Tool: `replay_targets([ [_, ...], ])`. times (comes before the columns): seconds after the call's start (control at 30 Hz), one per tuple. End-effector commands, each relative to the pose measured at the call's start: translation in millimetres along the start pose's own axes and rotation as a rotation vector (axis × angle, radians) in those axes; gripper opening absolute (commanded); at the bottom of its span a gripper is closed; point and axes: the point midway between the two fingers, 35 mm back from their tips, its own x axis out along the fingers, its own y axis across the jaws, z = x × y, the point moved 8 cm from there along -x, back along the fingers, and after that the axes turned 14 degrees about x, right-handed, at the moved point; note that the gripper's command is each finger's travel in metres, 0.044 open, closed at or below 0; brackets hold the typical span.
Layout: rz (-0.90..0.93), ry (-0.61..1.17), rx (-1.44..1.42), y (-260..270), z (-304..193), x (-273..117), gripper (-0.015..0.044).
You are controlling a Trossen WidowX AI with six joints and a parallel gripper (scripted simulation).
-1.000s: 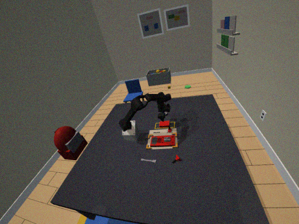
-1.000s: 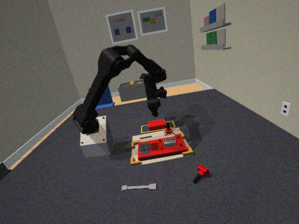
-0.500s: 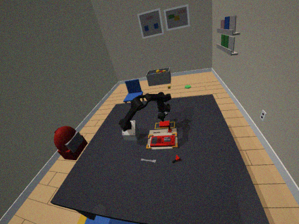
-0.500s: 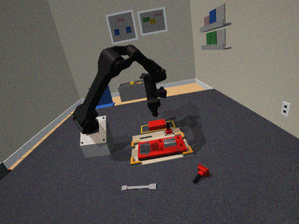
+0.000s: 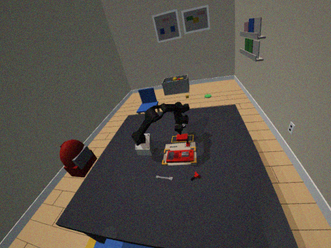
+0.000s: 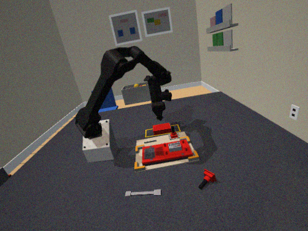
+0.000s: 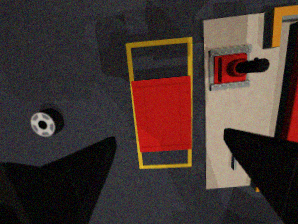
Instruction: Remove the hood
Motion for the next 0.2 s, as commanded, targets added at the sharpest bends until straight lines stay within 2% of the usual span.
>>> replay_targets([
  [0.0, 0.003, 0.004, 0.003, 0.1, -0.2, -0.5, 0.0440],
  [0.17, 0.003, 0.004, 0.003, 0.1, -0.2, -0.5, 0.0440],
])
